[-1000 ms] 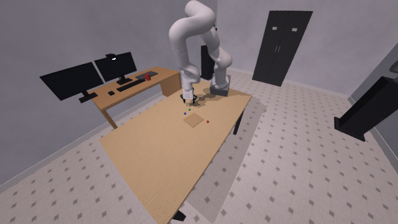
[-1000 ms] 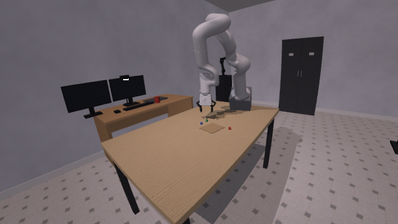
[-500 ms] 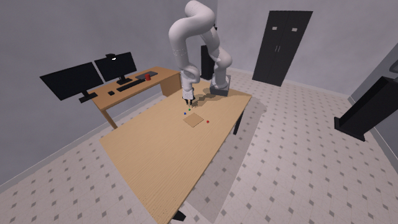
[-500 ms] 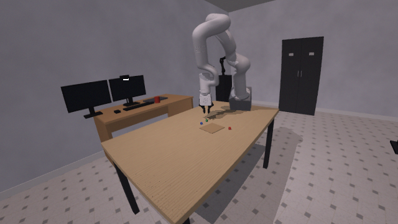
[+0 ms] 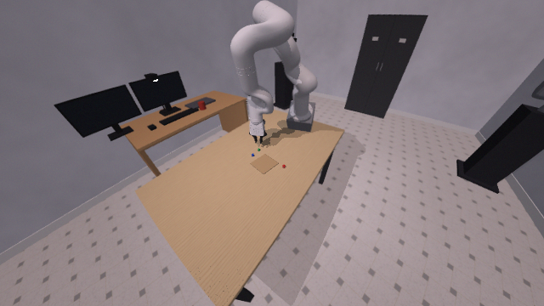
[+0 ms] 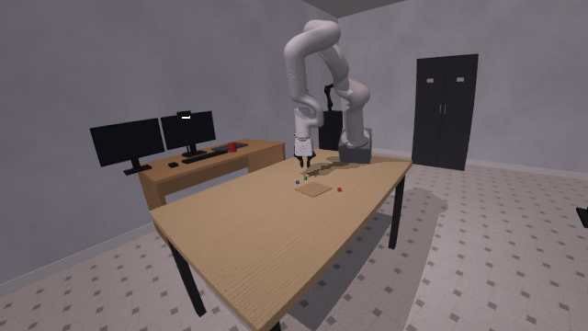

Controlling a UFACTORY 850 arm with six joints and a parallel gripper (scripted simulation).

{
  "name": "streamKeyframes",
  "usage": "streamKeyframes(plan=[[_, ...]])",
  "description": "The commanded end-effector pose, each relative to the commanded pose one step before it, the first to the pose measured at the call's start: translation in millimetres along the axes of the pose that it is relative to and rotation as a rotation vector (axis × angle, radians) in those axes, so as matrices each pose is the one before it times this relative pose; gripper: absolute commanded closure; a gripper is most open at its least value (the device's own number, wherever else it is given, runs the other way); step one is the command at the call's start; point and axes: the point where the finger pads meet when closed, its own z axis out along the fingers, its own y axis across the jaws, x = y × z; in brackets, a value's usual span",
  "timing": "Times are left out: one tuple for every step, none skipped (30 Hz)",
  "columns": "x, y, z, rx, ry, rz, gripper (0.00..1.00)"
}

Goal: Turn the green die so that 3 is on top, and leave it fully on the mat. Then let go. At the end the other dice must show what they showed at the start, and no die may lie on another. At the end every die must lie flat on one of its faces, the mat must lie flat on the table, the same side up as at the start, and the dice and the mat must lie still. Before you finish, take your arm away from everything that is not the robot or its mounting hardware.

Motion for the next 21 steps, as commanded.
streamKeyframes(plan=[[-0.25,-0.31,-0.2,0.00065,-0.00048,-0.00014,0.69],[0.0,0.0,0.0,0.0,0.0,0.0,0.69],[0.0,0.0,0.0,0.0,0.0,0.0,0.69],[0.0,0.0,0.0,0.0,0.0,0.0,0.69],[0.0,0.0,0.0,0.0,0.0,0.0,0.69],[0.0,0.0,0.0,0.0,0.0,0.0,0.69],[0.0,0.0,0.0,0.0,0.0,0.0,0.69],[0.0,0.0,0.01,0.0,0.0,0.0,0.69],[0.0,0.0,0.04,0.0,0.0,0.0,0.69],[0.0,0.0,0.07,-0.00001,0.0,0.0,0.69],[0.0,0.0,0.11,-0.00001,0.0,0.0,0.69],[0.0,0.0,0.16,-0.00002,0.00001,0.0,0.69],[0.0,0.0,0.21,-0.00002,0.00001,0.00001,0.69],[0.0,0.0,0.27,-0.00003,0.00001,0.00001,0.69],[0.0,0.0,0.33,-0.00004,0.00002,0.00001,0.69],[-0.01,0.0,0.4,-0.00004,0.00002,0.00001,0.69],[-0.01,0.0,0.47,-0.00005,0.00002,0.00001,0.69],[-0.01,0.0,0.54,-0.00005,0.00003,0.00001,0.69],[0.0,0.0,0.62,-0.00006,0.00004,0.00001,0.69],[0.0,0.0,0.69,-0.00006,0.00005,0.00002,0.69],[0.0,0.0,0.0,0.0,0.0,0.0,0.69]])
